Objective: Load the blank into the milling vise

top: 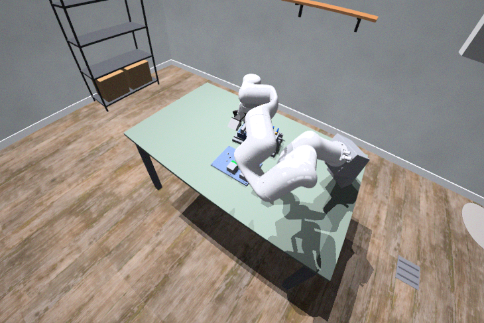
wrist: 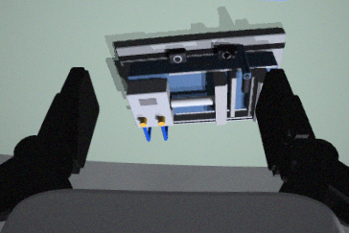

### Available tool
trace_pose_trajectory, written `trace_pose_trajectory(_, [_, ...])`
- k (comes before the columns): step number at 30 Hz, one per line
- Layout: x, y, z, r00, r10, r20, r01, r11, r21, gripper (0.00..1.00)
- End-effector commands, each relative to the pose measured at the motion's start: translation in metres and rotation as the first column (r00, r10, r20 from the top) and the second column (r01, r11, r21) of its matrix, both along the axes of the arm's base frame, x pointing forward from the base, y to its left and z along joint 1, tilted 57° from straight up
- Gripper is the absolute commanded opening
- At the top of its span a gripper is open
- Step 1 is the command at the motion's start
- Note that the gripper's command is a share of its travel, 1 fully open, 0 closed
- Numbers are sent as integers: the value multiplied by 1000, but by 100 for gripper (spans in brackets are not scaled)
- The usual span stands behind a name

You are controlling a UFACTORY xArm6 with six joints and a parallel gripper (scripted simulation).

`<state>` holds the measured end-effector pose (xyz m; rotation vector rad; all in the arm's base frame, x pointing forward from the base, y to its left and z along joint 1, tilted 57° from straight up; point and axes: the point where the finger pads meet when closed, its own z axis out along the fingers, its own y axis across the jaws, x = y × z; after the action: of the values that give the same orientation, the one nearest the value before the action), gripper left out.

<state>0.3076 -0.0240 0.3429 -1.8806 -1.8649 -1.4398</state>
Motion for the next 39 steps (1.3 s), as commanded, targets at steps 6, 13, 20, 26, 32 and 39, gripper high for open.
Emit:
trace_pose_trajectory(6, [0, 1, 1, 998, 37, 46, -35, 999, -38, 100])
trace_pose_trajectory(13, [0, 3, 2, 981, 131, 146, -112, 985, -129, 100])
trace_pose_trajectory(20, [0, 3, 2, 981, 131, 146, -112, 985, -129, 100])
trace_pose_trajectory(26, [0, 2, 2, 953, 211, 219, -166, 964, -208, 100])
trace_pose_trajectory(32, [0, 1, 1, 926, 269, 265, -199, 944, -264, 100])
trace_pose_trajectory(39, [0, 2, 1, 913, 294, 283, -212, 934, -289, 100])
